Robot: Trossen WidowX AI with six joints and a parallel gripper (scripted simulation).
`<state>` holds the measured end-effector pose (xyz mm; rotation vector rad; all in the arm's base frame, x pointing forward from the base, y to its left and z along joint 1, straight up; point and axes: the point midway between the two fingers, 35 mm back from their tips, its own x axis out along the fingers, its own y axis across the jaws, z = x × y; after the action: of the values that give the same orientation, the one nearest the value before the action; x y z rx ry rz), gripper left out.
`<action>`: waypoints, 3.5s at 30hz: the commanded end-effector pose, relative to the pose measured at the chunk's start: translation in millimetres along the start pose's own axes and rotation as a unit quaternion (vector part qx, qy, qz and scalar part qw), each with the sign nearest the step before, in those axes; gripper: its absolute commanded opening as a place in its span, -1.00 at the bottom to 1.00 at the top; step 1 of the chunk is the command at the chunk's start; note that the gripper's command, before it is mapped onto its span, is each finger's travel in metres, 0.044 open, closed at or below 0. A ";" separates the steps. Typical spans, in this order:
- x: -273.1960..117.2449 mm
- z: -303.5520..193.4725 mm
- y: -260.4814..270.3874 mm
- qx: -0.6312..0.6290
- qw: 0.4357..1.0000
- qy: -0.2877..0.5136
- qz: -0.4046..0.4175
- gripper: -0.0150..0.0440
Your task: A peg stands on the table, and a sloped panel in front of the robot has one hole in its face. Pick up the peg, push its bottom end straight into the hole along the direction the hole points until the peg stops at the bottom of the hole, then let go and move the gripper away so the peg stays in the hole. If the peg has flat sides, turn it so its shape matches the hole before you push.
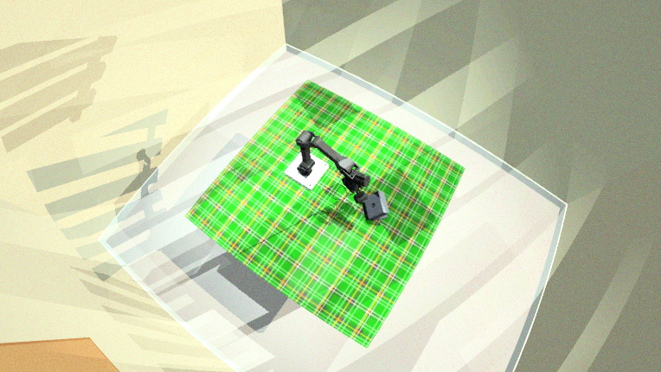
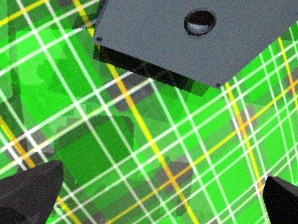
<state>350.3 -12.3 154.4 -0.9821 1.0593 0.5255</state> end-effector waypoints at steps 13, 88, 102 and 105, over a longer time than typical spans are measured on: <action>3.9 34.4 67.0 0.100 0.990 0.015 0.096 1.00; 47.7 51.9 180.9 0.223 0.951 0.108 0.184 0.29; 47.7 51.9 180.9 0.223 0.951 0.108 0.184 -0.43; 46.1 52.3 180.0 0.223 0.951 0.108 0.184 -0.49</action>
<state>256.5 117.7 44.6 -0.4472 1.4964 0.4565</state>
